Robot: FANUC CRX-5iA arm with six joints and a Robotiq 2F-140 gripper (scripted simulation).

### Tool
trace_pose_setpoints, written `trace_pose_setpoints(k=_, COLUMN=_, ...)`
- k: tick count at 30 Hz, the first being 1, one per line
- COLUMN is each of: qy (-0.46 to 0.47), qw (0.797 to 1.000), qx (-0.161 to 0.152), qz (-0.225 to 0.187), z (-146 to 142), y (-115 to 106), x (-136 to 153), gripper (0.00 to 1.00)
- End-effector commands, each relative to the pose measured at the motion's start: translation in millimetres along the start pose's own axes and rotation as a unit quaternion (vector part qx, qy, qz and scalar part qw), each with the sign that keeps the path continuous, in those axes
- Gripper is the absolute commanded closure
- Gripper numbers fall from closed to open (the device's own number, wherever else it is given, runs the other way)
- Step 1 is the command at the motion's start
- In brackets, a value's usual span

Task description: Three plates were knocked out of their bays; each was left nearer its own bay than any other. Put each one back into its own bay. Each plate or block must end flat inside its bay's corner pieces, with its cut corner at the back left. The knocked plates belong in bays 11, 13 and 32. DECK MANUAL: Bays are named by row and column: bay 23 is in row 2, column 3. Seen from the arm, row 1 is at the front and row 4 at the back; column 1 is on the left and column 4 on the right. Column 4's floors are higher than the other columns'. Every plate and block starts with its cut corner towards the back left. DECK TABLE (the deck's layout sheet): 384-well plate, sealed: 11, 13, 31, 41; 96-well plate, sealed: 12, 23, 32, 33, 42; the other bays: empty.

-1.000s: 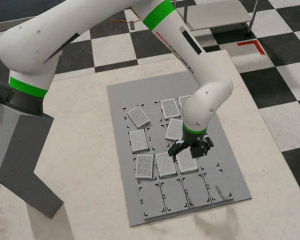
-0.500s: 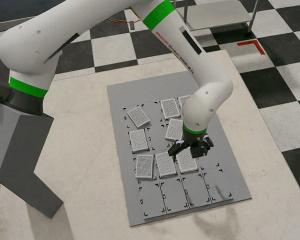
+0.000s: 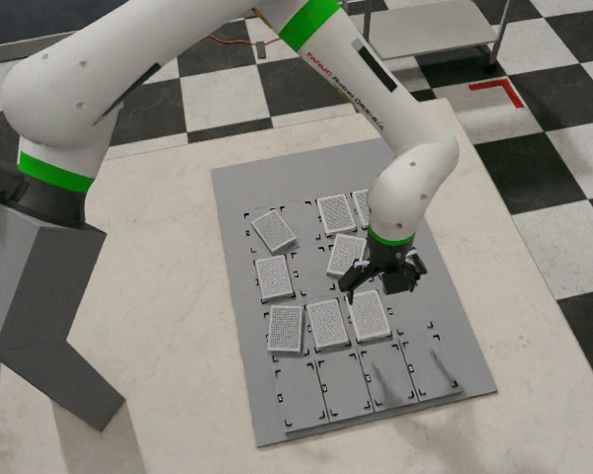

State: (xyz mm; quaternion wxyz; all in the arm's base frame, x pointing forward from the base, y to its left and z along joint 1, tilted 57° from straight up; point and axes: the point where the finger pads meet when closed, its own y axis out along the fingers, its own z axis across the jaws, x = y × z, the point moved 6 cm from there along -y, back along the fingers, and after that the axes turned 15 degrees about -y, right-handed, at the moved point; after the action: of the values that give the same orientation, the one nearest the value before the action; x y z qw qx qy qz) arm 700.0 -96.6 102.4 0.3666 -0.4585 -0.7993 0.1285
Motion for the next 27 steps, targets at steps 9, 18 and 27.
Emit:
trace_pose_setpoints(k=9, qy=0.0, qw=1.0, qx=0.0, qz=0.001, z=-30, y=-1, x=26, gripper=0.0)
trace_pose_setpoints(k=18, qy=0.0, qw=1.0, qx=0.0, qz=0.001, z=-57, y=-1, x=50, gripper=0.0)
trace_pose_setpoints(k=27, qy=0.0, qw=1.0, qx=0.0, qz=0.001, z=-78, y=-1, x=69, gripper=0.0)
